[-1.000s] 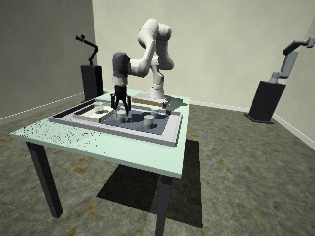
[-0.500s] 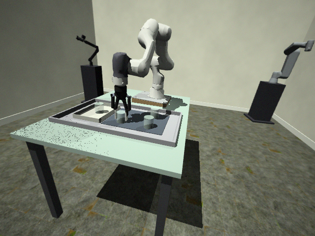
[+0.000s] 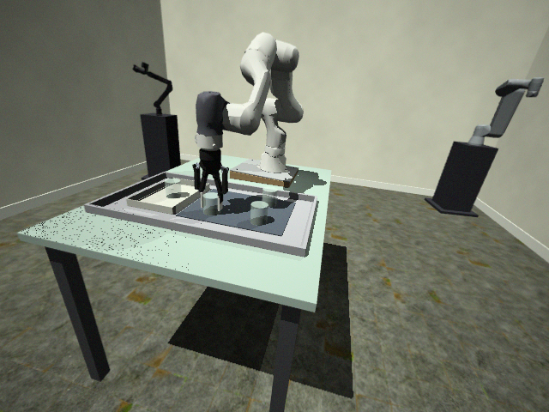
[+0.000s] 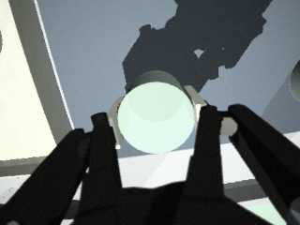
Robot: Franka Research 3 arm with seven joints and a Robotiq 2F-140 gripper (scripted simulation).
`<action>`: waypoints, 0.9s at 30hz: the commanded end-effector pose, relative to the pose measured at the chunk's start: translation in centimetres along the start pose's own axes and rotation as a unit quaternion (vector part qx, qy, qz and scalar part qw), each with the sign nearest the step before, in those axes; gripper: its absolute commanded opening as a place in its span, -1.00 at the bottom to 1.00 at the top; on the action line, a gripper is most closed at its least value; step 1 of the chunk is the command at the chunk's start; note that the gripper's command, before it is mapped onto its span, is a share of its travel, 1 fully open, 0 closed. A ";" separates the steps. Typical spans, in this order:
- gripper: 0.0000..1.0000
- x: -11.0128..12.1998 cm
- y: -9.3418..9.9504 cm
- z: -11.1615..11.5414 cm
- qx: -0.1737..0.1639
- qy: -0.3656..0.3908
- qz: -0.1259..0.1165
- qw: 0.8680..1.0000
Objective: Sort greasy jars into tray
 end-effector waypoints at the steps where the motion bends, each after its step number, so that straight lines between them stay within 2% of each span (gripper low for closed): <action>1: -0.15 -0.1 0.0 0.0 -0.001 0.000 0.001 1.000; 7: -0.15 -0.1 0.0 0.0 -0.001 0.000 0.001 1.000; 8: -0.21 -0.1 0.0 0.0 -0.001 0.000 0.001 1.000; 24: -0.21 -0.1 0.0 0.0 -0.001 0.000 0.001 1.000; 27: -0.27 -0.1 0.0 0.0 -0.001 0.000 0.001 1.000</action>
Point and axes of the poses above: the point where the finger pads meet when closed, its own y axis back along the fingers, its own x axis across the jaws, z = x × y, the point moved 9 cm from there along y, back along the fingers, and after that the axes turned 7 degrees about y, right-handed, at the moved point
